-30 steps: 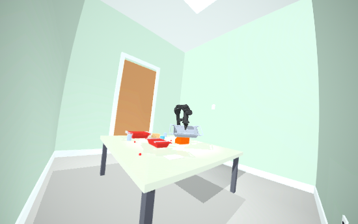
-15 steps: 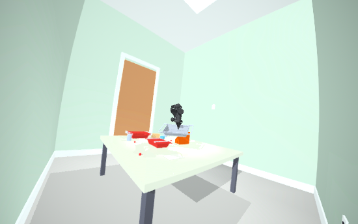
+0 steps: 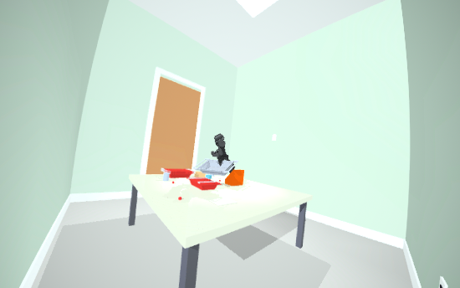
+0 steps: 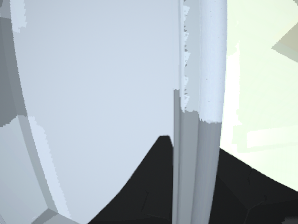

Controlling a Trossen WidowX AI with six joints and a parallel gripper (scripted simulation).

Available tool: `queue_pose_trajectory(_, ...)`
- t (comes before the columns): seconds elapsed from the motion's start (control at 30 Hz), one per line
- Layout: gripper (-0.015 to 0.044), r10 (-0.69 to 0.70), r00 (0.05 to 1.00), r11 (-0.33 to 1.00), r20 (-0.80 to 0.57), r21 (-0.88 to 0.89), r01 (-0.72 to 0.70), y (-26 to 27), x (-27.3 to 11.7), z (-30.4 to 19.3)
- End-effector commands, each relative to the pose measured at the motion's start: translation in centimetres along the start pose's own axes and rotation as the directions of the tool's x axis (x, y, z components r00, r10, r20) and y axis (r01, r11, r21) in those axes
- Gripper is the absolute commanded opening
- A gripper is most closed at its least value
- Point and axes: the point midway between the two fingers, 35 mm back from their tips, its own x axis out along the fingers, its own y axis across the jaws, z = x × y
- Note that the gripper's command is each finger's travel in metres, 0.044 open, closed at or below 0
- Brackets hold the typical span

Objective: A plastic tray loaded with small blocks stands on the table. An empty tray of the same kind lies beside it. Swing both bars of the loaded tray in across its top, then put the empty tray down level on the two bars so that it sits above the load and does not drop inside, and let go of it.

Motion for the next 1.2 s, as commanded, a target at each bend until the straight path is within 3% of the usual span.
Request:
queue_pose_trajectory(0.0, 0.0, 0.019, 1.0, 0.997, 0.008, 0.069, -0.019, 0.2, -0.4, 2.0)
queue_pose_trajectory(0.67, 0.0, -0.009, 0.998, 0.917, 0.055, 0.399, -0.014, -0.5, 1.3, 12.0)
queue_pose_trajectory(1.17, 0.0, -0.01, 0.998, 0.912, 0.057, 0.409, -0.014, -0.6, 1.3, 12.4)
